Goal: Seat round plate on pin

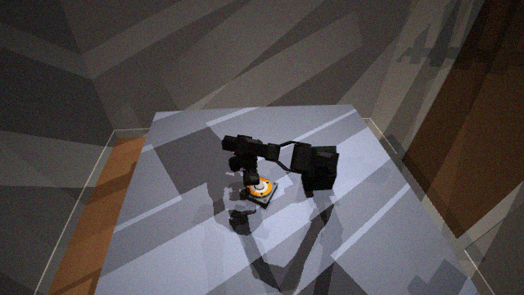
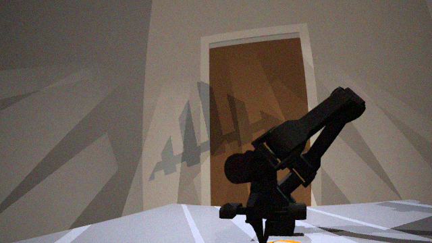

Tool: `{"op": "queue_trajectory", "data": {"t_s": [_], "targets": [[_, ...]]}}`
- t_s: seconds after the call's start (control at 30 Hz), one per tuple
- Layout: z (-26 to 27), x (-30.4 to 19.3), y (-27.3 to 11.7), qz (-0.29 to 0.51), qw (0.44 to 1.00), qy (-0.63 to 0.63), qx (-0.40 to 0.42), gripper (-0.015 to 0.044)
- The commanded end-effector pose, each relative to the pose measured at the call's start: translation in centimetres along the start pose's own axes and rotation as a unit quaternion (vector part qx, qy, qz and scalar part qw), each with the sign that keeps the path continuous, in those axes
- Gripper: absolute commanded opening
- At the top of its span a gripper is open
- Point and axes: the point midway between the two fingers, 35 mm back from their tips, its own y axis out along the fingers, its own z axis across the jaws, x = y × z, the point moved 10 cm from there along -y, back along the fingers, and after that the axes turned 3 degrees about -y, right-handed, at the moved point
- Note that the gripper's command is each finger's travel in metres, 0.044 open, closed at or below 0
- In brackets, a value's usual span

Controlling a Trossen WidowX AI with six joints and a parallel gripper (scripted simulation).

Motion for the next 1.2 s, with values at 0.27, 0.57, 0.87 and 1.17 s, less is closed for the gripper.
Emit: {"op": "queue_trajectory", "data": {"t_s": [0.27, 0.57, 0.87, 1.17], "targets": [[1.4, 1.1, 0.1, -0.002, 1.0, -0.002, 0.003, 0.0], [2.4, 1.4, 0.1, -0.002, 1.0, -0.002, 0.003, 0.0], [3.3, 1.6, 0.0, -0.002, 1.0, -0.002, 0.003, 0.0], [4.3, 1.5, -0.1, -0.002, 1.0, -0.002, 0.003, 0.0]]}}
